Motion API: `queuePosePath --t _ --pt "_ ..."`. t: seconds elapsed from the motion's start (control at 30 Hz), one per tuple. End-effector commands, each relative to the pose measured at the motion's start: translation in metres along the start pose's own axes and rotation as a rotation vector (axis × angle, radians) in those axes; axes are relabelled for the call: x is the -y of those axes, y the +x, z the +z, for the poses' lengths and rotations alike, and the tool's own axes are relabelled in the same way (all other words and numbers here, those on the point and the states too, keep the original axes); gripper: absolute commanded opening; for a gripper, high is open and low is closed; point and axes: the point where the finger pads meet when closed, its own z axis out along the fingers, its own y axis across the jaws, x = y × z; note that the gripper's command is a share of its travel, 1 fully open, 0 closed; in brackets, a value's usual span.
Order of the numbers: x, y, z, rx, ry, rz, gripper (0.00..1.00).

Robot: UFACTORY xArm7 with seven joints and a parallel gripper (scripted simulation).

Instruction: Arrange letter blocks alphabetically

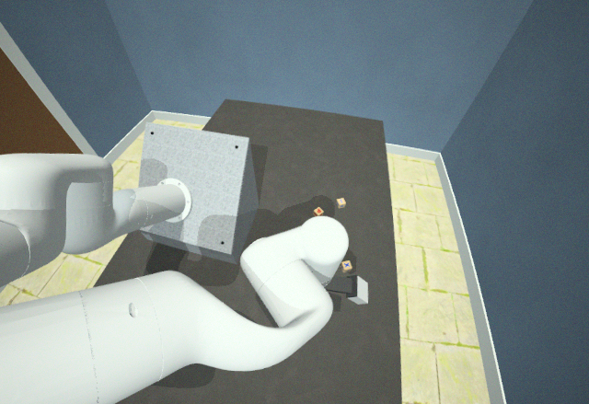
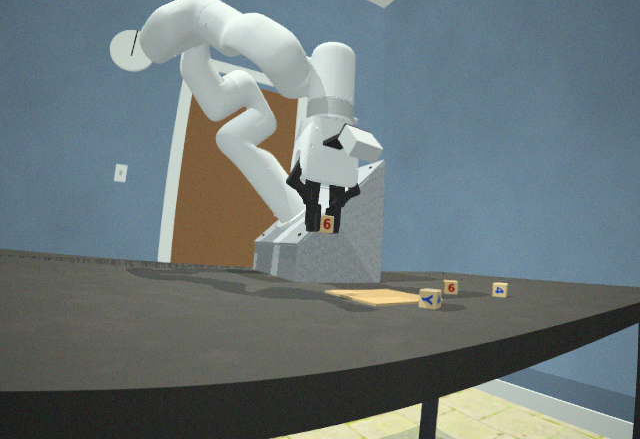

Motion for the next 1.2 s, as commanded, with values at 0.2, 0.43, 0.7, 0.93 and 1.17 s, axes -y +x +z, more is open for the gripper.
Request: queuePosePath --t 0.2,0.43,0.7,0.93,1.17 --pt "-0.005 -0.001 -0.002 -0.01 0.001 0.034 0.21" --pt "-0.005 -0.001 0.001 -0.01 0.001 0.034 0.21" --pt "-0.005 -0.001 0.018 -0.01 0.001 0.034 0.21" --pt "-0.005 0.0 0.051 -0.01 0.001 0.034 0.21" --pt "-0.005 0.0 0.074 -0.01 0.001 0.034 0.21"
